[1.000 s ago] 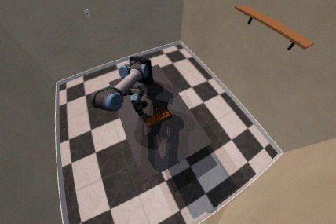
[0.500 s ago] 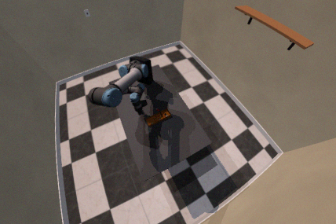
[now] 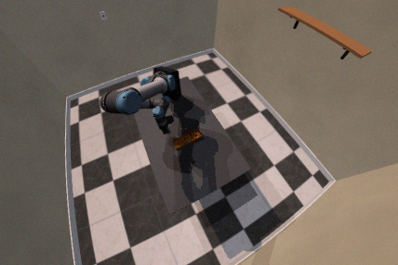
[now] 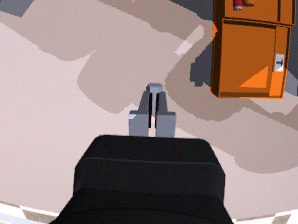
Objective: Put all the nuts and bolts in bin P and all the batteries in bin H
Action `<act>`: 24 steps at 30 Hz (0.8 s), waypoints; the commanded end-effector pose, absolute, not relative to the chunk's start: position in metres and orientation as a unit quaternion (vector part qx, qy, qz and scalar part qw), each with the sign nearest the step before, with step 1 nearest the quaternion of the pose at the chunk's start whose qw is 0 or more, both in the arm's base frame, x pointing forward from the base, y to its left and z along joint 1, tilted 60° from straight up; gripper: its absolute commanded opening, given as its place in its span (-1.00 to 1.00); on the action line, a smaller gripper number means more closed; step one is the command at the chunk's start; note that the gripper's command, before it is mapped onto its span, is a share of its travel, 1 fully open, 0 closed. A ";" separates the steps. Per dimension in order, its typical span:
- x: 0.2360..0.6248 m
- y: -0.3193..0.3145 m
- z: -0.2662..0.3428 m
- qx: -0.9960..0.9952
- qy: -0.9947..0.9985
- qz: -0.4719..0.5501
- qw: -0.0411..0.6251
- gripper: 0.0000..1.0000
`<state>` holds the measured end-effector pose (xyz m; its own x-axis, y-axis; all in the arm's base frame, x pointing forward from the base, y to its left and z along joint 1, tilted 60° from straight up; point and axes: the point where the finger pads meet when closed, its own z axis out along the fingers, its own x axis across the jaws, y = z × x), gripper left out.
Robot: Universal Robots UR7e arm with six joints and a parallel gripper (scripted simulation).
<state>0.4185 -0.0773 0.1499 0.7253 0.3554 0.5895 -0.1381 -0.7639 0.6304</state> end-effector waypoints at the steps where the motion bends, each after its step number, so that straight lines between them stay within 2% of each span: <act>1: 0.417 -0.076 0.152 0.866 0.063 0.364 0.337 -1.00; 18: 0.411 -0.071 0.156 0.866 0.063 0.364 0.337 -1.00; 24: 0.426 -0.041 0.144 0.866 0.063 0.364 0.337 -1.00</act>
